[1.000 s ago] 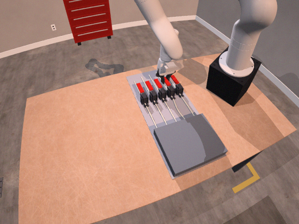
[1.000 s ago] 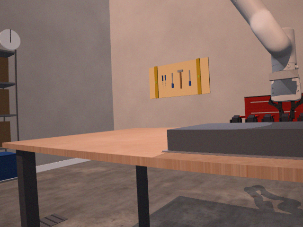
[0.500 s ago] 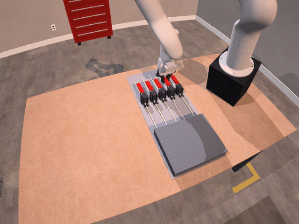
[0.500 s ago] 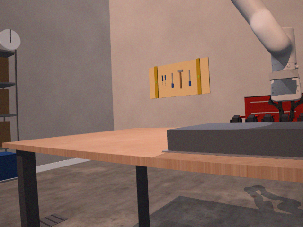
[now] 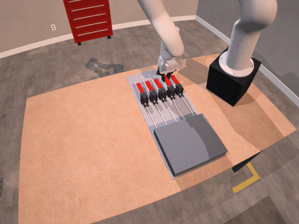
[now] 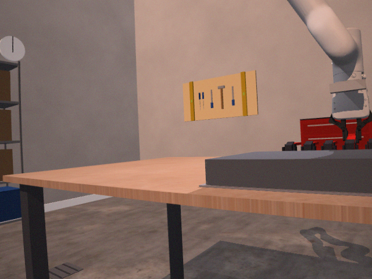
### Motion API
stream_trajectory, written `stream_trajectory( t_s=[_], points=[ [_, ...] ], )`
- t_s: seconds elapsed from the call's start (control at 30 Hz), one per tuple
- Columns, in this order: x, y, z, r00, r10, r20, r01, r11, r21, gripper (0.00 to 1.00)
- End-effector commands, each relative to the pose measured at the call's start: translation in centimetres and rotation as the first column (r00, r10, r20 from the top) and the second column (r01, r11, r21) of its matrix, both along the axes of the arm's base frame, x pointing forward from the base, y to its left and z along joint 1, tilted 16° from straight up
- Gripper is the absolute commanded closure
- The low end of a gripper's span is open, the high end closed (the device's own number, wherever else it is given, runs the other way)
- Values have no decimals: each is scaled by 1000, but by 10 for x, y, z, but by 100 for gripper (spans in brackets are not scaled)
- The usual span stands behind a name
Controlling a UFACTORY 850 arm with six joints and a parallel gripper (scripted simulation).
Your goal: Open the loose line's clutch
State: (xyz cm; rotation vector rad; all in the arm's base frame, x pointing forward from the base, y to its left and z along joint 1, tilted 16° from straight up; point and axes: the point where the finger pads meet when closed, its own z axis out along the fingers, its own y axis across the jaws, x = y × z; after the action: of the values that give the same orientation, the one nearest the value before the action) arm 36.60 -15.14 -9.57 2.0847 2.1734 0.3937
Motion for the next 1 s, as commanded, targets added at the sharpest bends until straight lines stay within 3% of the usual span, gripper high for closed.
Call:
stream_trajectory(
  t_s=[0.0,0.97],
  points=[
    [-1,1,4,1000,0,0,0,1000,0,100],
    [-9,16,30,1000,0,0,0,1000,0,100]
  ],
)
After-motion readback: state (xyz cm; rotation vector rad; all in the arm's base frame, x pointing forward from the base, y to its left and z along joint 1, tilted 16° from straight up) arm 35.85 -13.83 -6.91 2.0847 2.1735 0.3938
